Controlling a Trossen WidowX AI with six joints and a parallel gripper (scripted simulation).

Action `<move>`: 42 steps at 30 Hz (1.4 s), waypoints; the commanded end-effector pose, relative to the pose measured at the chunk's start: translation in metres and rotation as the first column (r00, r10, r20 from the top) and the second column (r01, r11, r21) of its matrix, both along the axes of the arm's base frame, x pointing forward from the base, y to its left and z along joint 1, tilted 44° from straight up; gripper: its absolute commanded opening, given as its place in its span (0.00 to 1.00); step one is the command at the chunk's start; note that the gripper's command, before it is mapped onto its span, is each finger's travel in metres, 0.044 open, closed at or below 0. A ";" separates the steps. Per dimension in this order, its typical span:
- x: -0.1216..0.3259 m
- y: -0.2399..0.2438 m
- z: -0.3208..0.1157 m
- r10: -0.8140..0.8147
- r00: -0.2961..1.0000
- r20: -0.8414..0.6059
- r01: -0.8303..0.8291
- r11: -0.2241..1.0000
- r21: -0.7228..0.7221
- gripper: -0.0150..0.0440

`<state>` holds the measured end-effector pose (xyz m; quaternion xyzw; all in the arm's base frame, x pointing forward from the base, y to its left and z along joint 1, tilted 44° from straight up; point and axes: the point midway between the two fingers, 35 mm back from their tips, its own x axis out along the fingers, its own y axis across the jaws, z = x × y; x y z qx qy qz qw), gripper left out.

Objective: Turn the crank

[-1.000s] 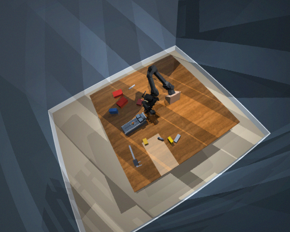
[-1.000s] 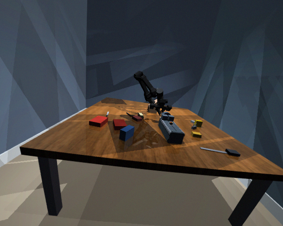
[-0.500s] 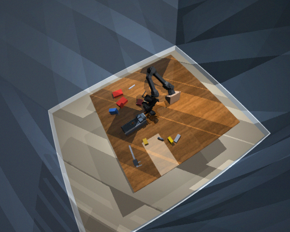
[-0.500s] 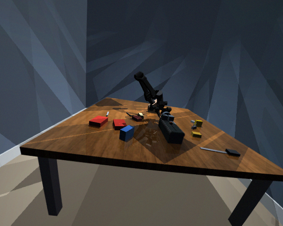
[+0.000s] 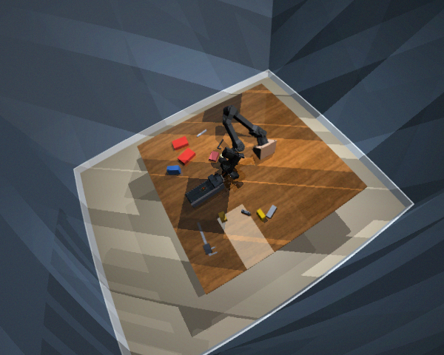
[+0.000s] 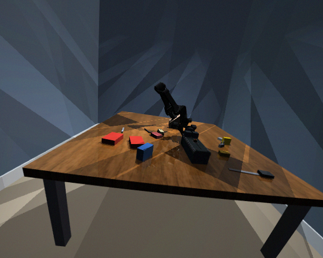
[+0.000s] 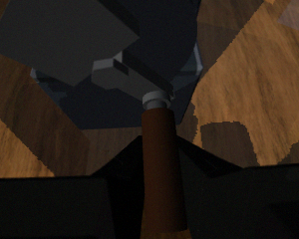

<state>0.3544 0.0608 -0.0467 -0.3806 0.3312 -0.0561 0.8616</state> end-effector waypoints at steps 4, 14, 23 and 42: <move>-0.001 0.002 -0.013 0.003 1.000 -0.009 -0.003 1.000 0.002 0.25; -0.003 0.008 -0.021 0.003 1.000 -0.009 -0.003 1.000 0.003 0.25; -0.005 0.014 -0.025 0.003 1.000 -0.009 -0.003 1.000 0.003 0.25; -0.007 0.023 -0.028 0.003 1.000 -0.009 -0.003 1.000 0.004 0.25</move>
